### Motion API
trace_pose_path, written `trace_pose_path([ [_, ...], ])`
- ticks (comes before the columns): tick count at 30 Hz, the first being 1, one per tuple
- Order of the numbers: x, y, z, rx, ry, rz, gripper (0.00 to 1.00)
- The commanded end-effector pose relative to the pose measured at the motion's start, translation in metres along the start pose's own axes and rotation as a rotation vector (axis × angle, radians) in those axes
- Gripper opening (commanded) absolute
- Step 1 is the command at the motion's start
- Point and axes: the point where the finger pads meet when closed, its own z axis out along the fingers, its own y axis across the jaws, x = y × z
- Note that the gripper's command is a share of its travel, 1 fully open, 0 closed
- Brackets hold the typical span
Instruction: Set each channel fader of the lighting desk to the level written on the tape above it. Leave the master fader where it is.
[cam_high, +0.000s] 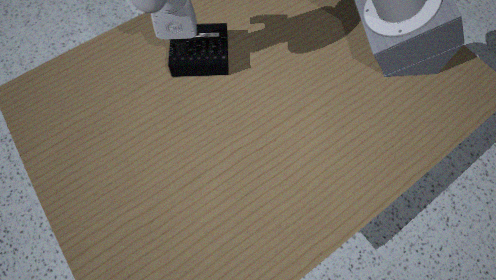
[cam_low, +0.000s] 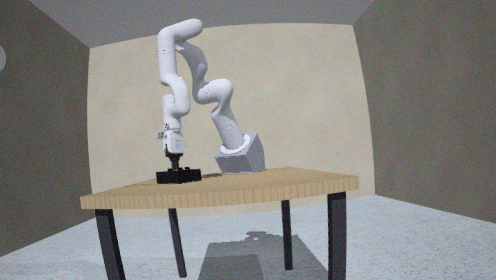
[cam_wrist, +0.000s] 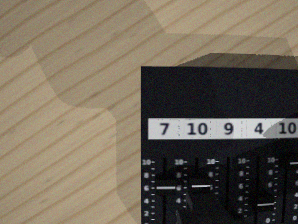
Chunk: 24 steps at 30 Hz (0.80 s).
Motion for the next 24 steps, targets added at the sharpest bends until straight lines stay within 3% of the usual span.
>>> trace_pose_path([
  [1, 0.002, -0.001, 0.000, 0.002, -0.004, 0.000, 0.00],
  [24, 0.012, -0.001, 0.000, 0.002, -0.004, 0.000, 0.00],
])
